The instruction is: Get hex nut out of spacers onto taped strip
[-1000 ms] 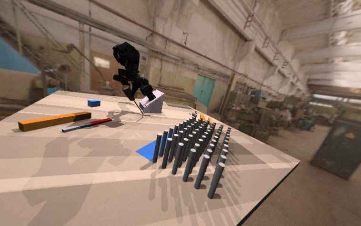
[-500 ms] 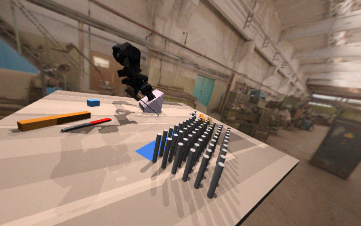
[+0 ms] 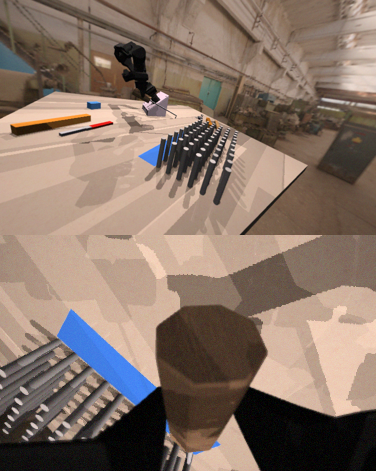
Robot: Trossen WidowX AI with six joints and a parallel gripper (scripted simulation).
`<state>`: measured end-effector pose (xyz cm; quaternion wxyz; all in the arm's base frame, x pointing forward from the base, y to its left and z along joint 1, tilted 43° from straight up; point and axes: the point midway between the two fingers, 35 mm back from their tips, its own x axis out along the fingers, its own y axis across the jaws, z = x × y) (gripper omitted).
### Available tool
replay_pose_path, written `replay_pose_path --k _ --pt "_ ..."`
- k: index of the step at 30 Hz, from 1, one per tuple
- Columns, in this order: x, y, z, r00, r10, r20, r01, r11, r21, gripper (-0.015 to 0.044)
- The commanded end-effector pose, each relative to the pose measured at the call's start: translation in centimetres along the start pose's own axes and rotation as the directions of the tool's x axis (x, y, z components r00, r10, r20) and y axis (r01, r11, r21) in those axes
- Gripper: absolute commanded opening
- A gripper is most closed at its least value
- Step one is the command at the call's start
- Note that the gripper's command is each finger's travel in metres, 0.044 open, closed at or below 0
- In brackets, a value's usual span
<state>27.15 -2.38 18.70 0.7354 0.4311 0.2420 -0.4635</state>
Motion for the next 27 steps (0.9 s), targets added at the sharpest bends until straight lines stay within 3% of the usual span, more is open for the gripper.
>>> replay_pose_path --k 1,19,27 --pt "0.1 0.4 -1.0 0.999 0.018 -0.043 -0.011 0.989 0.149 0.0000" --pt "0.0 1.8 -3.9 0.981 0.081 -0.176 0.058 0.742 0.668 0.0000" --pt "-0.1 2.0 -4.5 0.975 0.093 -0.201 0.090 0.664 0.742 0.0000"
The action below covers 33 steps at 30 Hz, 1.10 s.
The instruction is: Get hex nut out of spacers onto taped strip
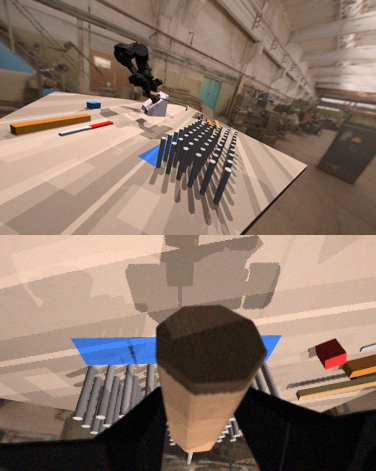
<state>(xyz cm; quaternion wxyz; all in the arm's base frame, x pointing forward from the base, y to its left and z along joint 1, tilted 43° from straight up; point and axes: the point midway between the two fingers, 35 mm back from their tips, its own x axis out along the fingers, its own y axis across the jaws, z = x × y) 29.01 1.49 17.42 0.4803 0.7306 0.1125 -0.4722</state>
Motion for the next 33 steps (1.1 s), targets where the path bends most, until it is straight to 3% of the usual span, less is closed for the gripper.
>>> replay_pose_path --k 1,7,33 --pt "0.1 -0.2 -0.4 1.000 -0.009 -0.018 0.009 0.999 0.039 0.0000" --pt "1.0 -0.1 -0.1 1.000 -0.011 -0.017 0.012 0.999 0.040 0.0000" --pt "13.0 -0.5 8.1 1.000 -0.004 -0.013 0.004 0.999 0.032 0.0000"
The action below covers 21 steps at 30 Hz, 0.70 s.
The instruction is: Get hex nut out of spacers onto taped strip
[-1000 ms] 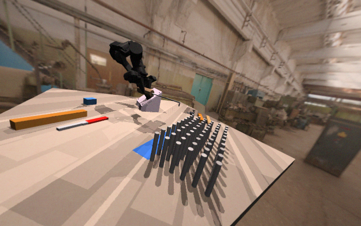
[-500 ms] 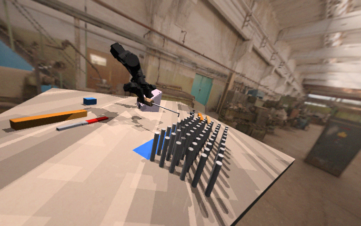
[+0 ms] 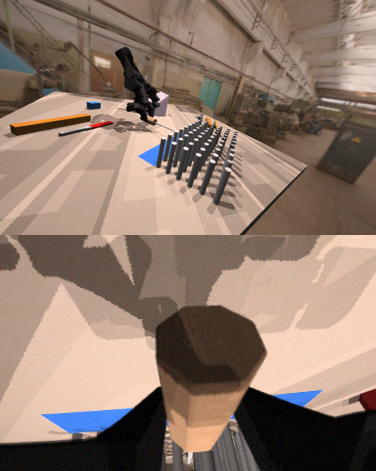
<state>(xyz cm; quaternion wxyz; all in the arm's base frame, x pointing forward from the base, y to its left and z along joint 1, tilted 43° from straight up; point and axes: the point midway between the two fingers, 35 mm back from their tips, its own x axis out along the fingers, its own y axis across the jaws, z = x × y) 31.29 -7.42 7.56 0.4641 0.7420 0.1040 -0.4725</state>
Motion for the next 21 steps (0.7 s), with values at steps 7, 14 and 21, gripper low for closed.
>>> replay_pose_path --k 7,14,21 --pt "1.45 -0.60 1.45 1.000 -0.001 -0.008 0.001 1.000 -0.012 0.0000" --pt "1.68 -0.59 1.14 1.000 -0.001 -0.008 0.001 1.000 -0.012 0.0000" --pt "1.93 -0.57 0.80 1.000 -0.001 -0.009 0.001 1.000 -0.011 0.0000"
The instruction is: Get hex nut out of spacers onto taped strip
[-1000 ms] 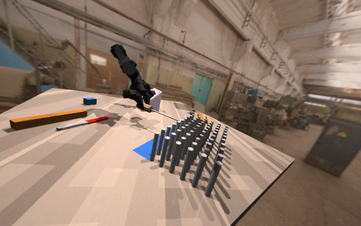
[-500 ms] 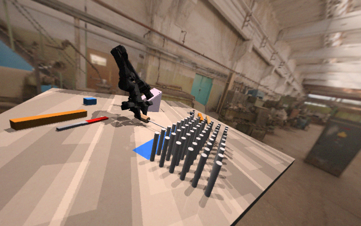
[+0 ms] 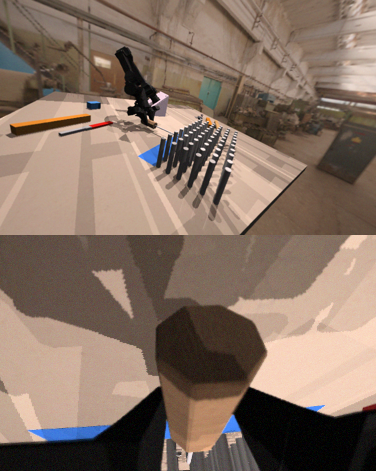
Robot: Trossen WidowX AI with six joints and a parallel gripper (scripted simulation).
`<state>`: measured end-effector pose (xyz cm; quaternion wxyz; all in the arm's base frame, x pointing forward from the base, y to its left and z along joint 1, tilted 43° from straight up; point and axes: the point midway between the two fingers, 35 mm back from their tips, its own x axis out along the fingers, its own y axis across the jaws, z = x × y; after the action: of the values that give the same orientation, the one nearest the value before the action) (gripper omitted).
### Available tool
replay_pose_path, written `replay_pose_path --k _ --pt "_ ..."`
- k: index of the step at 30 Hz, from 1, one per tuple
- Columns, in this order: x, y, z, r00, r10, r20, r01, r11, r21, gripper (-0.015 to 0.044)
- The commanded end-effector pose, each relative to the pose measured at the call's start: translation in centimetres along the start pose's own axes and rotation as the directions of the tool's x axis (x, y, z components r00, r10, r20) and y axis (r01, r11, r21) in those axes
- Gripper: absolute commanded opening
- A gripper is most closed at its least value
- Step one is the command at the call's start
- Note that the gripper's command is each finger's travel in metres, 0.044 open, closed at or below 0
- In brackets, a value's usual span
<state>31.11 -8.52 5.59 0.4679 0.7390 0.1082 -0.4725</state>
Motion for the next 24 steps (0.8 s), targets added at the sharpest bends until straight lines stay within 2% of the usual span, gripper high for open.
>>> replay_pose_path --k 1,24 --pt "0.2 0.1 -0.5 1.000 0.002 -0.008 -0.002 1.000 0.001 0.0000" --pt "1.0 0.3 -1.5 1.000 0.005 -0.009 -0.005 1.000 0.006 0.0000"
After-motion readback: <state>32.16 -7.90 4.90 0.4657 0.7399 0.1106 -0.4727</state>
